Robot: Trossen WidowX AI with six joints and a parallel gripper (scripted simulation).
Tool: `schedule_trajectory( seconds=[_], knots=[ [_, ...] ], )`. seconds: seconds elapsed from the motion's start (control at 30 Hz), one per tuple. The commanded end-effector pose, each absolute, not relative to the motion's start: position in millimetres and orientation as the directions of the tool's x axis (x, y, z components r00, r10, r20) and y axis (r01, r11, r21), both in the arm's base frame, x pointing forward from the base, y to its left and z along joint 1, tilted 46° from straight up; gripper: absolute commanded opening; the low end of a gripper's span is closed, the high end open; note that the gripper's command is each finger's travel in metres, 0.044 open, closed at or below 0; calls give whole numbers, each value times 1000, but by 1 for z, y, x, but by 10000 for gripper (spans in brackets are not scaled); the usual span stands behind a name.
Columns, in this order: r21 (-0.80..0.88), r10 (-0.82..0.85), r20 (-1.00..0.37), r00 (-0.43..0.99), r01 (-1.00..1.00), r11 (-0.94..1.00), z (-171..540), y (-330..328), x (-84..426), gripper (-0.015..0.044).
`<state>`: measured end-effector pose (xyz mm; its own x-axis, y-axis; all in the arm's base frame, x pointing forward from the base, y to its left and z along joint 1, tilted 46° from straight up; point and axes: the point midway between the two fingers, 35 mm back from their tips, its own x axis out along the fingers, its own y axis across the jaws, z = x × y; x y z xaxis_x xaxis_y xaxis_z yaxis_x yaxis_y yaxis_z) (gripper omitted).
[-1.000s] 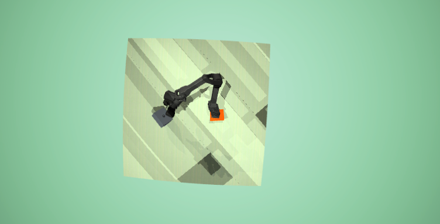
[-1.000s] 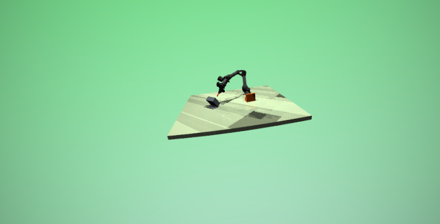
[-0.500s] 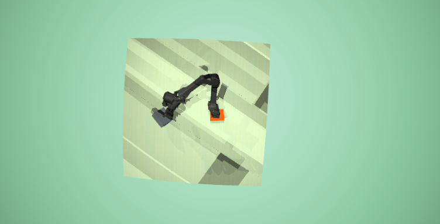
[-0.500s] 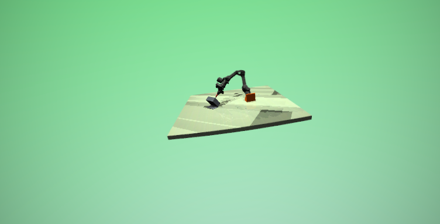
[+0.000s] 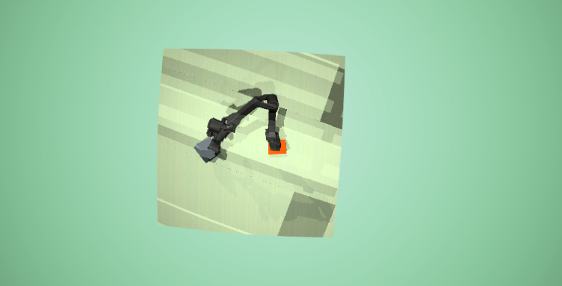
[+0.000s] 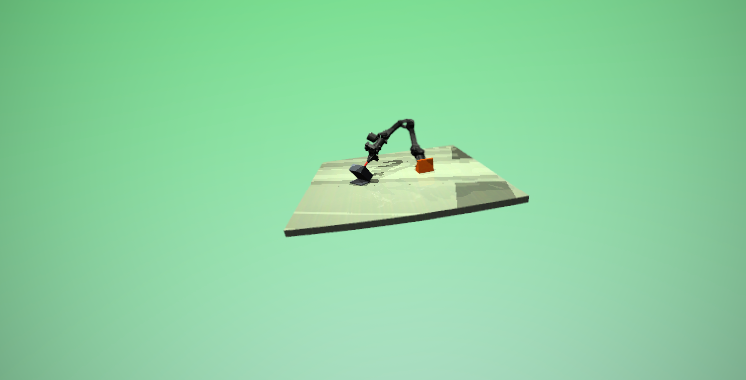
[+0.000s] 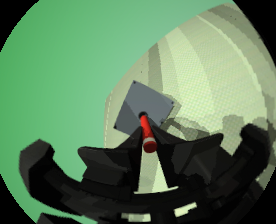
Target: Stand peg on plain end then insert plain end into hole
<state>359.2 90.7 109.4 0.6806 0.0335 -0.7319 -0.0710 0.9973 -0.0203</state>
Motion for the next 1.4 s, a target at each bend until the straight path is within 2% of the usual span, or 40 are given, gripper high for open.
schedule_trajectory(
  seconds=[0.0,1.37],
  knots=[
    [-20,36,-733,679,-75,997,104,91,363,0],
    [-20,33,-732,680,-70,997,92,92,374,0]
  ],
)
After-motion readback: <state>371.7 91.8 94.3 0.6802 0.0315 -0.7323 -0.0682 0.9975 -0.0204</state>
